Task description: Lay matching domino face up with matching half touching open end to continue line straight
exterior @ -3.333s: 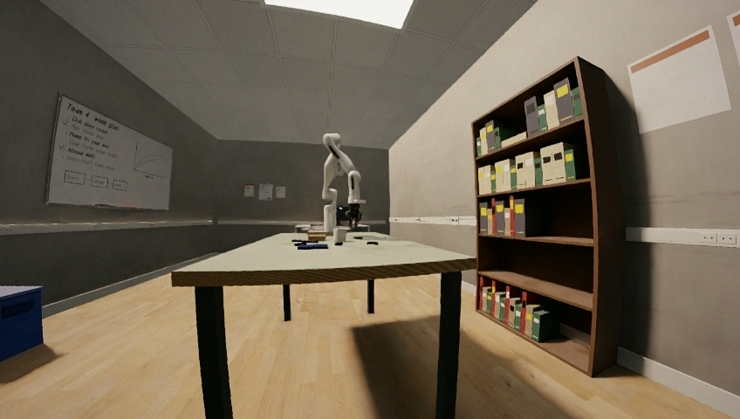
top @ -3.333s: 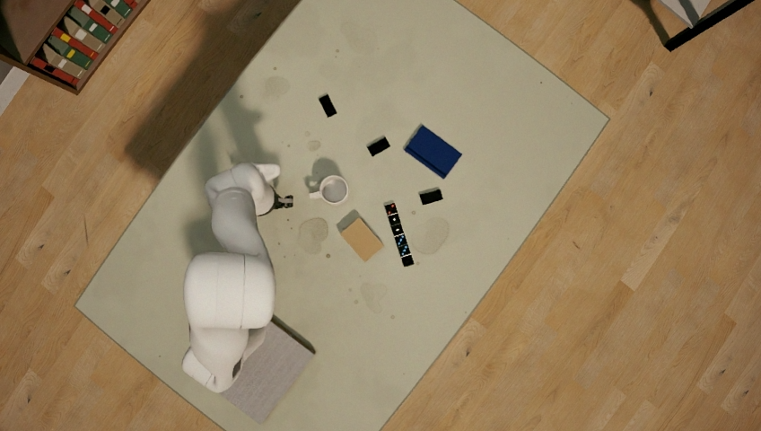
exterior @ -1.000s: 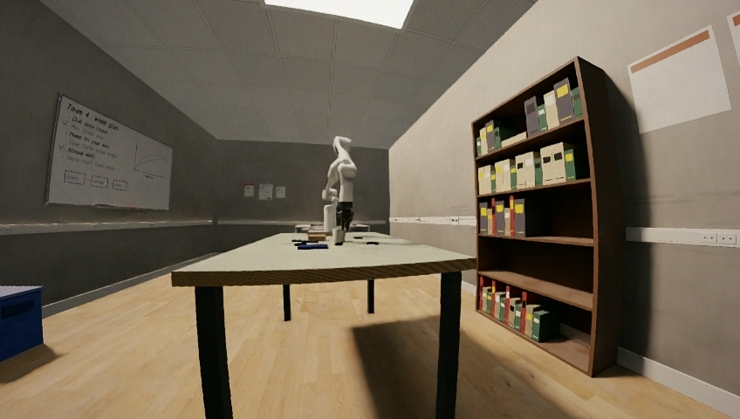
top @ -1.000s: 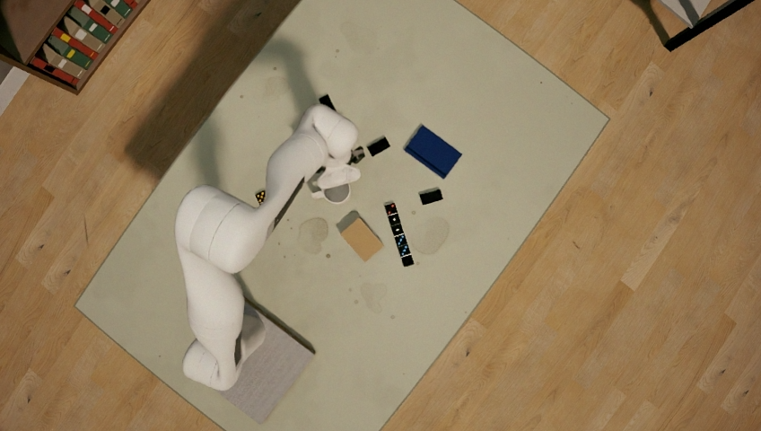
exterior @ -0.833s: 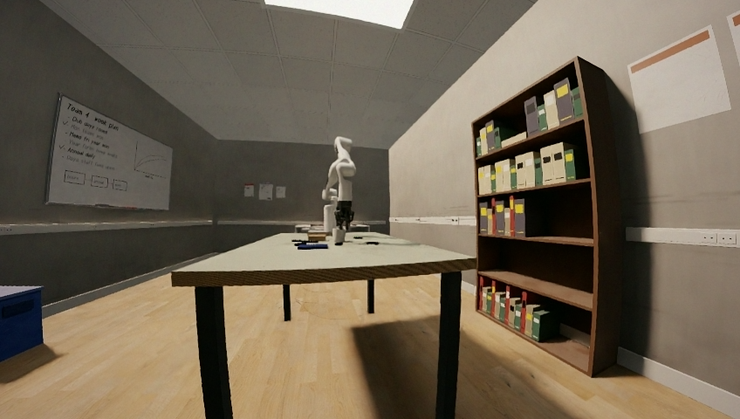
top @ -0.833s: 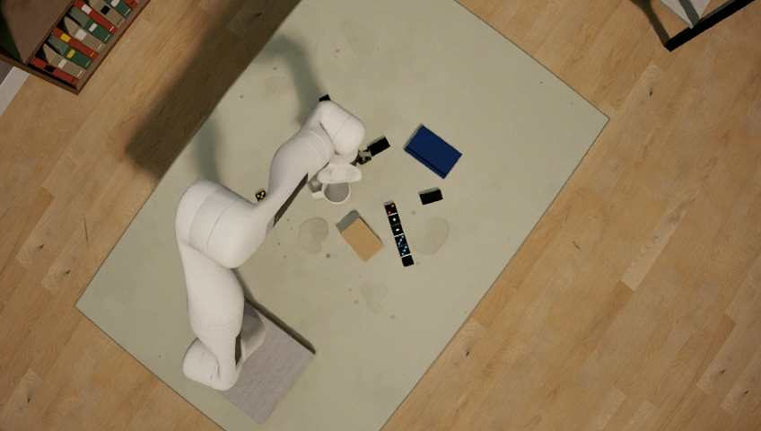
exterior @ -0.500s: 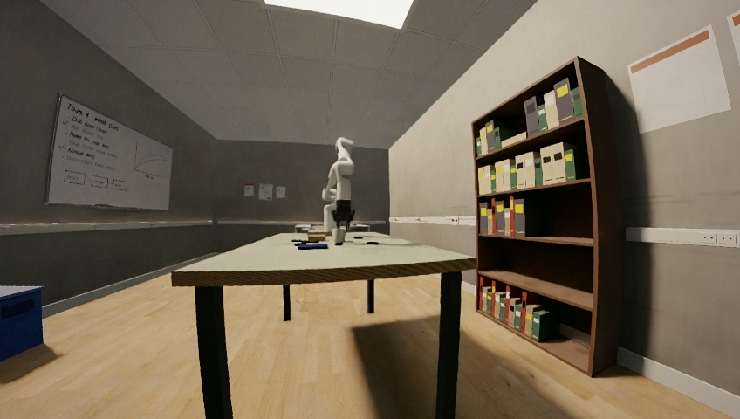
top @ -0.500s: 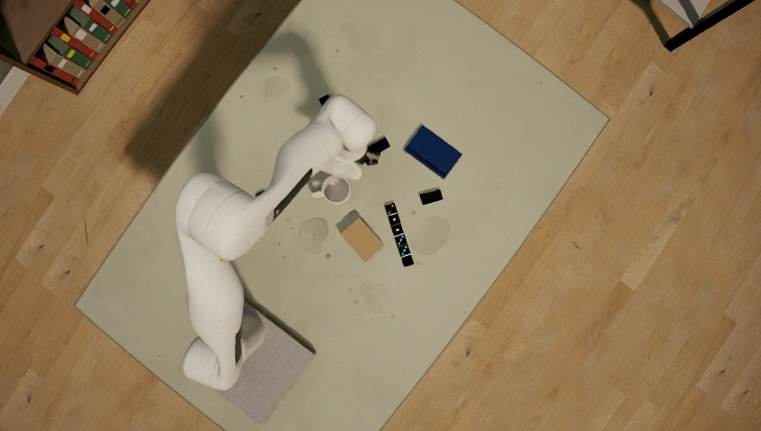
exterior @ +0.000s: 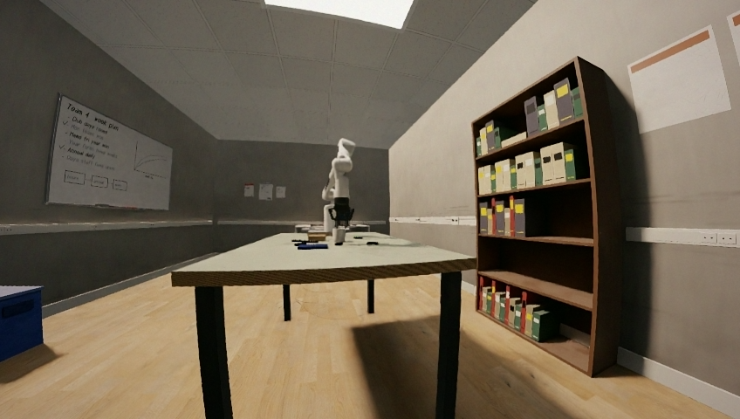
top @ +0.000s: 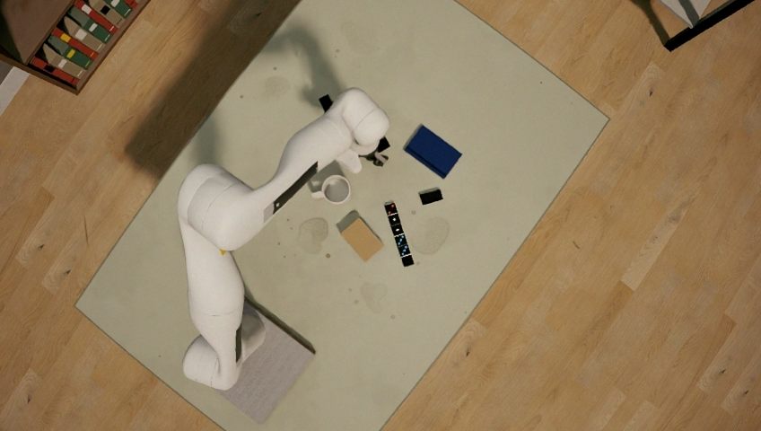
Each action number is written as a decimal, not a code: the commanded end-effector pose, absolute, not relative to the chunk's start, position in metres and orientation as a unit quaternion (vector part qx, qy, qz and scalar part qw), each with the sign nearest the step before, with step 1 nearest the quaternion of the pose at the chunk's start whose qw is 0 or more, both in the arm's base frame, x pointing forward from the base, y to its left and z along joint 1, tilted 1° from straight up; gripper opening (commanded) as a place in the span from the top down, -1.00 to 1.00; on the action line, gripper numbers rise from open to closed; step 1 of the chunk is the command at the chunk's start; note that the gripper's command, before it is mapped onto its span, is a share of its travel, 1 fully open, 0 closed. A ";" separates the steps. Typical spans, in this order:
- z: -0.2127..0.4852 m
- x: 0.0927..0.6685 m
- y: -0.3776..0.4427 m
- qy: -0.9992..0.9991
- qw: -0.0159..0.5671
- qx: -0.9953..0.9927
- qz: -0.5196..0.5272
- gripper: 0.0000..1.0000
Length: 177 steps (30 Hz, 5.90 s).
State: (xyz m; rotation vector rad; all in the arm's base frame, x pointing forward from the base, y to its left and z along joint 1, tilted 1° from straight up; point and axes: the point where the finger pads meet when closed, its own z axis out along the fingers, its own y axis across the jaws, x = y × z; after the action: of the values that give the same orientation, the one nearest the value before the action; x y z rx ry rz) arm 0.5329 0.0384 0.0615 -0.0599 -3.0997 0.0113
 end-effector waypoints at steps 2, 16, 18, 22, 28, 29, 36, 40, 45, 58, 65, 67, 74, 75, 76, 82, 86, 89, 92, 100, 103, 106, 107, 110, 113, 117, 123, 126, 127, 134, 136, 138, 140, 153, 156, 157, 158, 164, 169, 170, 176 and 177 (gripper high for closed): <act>0.065 0.541 0.036 -0.997 0.016 -0.069 0.004 0.03; 0.070 0.555 0.030 -0.987 0.008 -0.160 0.002 0.03; 0.070 0.556 0.030 -0.985 0.007 -0.170 0.002 0.03; 0.071 0.558 0.029 -0.983 0.006 -0.184 0.002 0.03; 0.072 0.560 0.028 -0.981 0.005 -0.194 0.001 0.03; 0.072 0.560 0.028 -0.981 0.005 -0.196 0.001 0.03; 0.072 0.561 0.028 -0.979 0.004 -0.202 0.001 0.03; 0.072 0.561 0.028 -0.979 0.004 -0.202 0.001 0.03; 0.072 0.561 0.028 -0.979 0.004 -0.202 0.001 0.03; 0.072 0.561 0.028 -0.979 0.004 -0.202 0.001 0.03; 0.072 0.561 0.028 -0.979 0.004 -0.202 0.001 0.03; 0.072 0.561 0.028 -0.979 0.004 -0.202 0.001 0.03; 0.072 0.561 0.028 -0.979 0.004 -0.202 0.001 0.03; 0.072 0.561 0.028 -0.979 0.004 -0.202 0.001 0.03; 0.072 0.561 0.028 -0.979 0.004 -0.202 0.001 0.03; 0.072 0.561 0.028 -0.979 0.004 -0.202 0.001 0.03; 0.070 0.561 0.028 -0.979 0.004 -0.202 0.001 0.03; 0.068 0.561 0.028 -0.979 0.004 -0.202 0.001 0.03; 0.065 0.561 0.028 -0.979 0.004 -0.202 0.001 0.03; 0.056 0.561 0.028 -0.979 0.004 -0.202 0.001 0.03; 0.050 0.561 0.028 -0.979 0.004 -0.202 0.001 0.03; 0.044 0.561 0.028 -0.979 0.004 -0.202 0.001 0.03; 0.042 0.561 0.028 -0.979 0.004 -0.202 0.001 0.03; 0.035 0.561 0.028 -0.979 0.004 -0.202 0.001 0.03; 0.033 0.561 0.028 -0.979 0.004 -0.202 0.001 0.03; 0.024 0.561 0.028 -0.979 0.004 -0.202 0.001 0.03; 0.013 0.561 0.028 -0.979 0.004 -0.202 0.001 0.03; 0.008 0.561 0.028 -0.979 0.004 -0.202 0.001 0.03; 0.007 0.561 0.028 -0.979 0.004 -0.202 0.001 0.03; 0.003 0.561 0.028 -0.979 0.004 -0.202 0.001 0.03; 0.001 0.561 0.028 -0.979 0.004 -0.202 0.001 0.03; 0.001 0.561 0.028 -0.979 0.004 -0.202 0.001 0.03; 0.001 0.561 0.028 -0.979 0.004 -0.202 0.001 0.03; 0.000 0.561 0.028 -0.979 0.004 -0.202 0.001 0.03; 0.000 0.561 0.028 -0.979 0.004 -0.202 0.001 0.03; 0.000 0.561 0.028 -0.979 0.004 -0.202 0.001 0.03; 0.000 0.561 0.028 -0.979 0.004 -0.202 0.001 0.03; 0.000 0.561 0.028 -0.979 0.004 -0.202 0.001 0.03; 0.000 0.561 0.028 -0.979 0.004 -0.202 0.001 0.03; 0.000 0.561 0.028 -0.979 0.004 -0.202 0.001 0.03; 0.000 0.561 0.028 -0.979 0.004 -0.202 0.001 0.03; 0.000 0.561 0.028 -0.979 0.004 -0.202 0.001 0.03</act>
State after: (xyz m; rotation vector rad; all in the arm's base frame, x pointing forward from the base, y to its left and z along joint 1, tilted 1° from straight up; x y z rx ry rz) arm 0.5605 0.0279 -0.0006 -0.6335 -3.0663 0.0052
